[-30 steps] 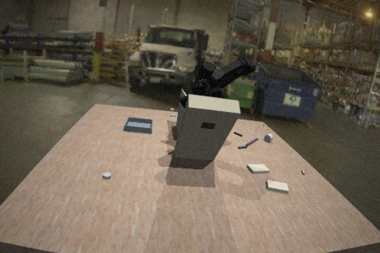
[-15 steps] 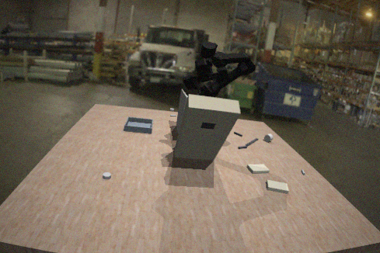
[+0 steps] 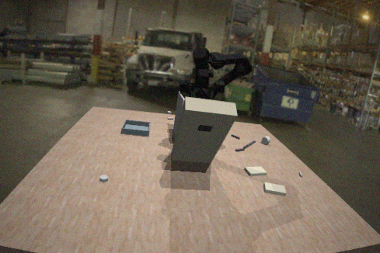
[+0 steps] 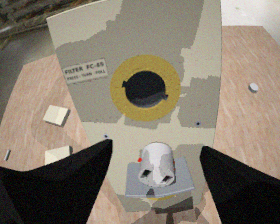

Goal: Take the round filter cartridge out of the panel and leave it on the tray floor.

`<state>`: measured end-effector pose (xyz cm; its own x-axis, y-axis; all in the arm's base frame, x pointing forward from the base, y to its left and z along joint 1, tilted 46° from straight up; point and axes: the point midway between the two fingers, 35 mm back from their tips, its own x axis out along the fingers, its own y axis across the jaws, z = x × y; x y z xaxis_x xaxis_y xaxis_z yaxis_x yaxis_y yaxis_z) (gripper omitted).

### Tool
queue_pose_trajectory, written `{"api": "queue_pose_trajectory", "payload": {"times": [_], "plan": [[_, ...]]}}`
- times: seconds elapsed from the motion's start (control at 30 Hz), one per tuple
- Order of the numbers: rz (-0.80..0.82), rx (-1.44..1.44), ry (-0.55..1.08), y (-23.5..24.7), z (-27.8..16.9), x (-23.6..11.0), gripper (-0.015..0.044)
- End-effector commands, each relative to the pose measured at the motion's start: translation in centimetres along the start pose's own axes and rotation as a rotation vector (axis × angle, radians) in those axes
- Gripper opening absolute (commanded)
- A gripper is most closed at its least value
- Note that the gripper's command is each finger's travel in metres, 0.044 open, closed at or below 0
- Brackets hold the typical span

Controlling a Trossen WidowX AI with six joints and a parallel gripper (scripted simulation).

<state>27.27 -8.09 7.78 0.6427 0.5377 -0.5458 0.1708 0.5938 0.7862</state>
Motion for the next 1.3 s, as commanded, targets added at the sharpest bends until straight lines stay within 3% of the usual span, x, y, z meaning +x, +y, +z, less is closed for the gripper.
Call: {"api": "queue_pose_trajectory", "payload": {"times": [0.0, 1.27], "plan": [[-0.011, -0.229, 0.213, -0.7, -5.5, 2.1, 0.0305], [-0.01, -0.229, 0.213, -0.9, -6.5, 6.7, 0.0305]]}}
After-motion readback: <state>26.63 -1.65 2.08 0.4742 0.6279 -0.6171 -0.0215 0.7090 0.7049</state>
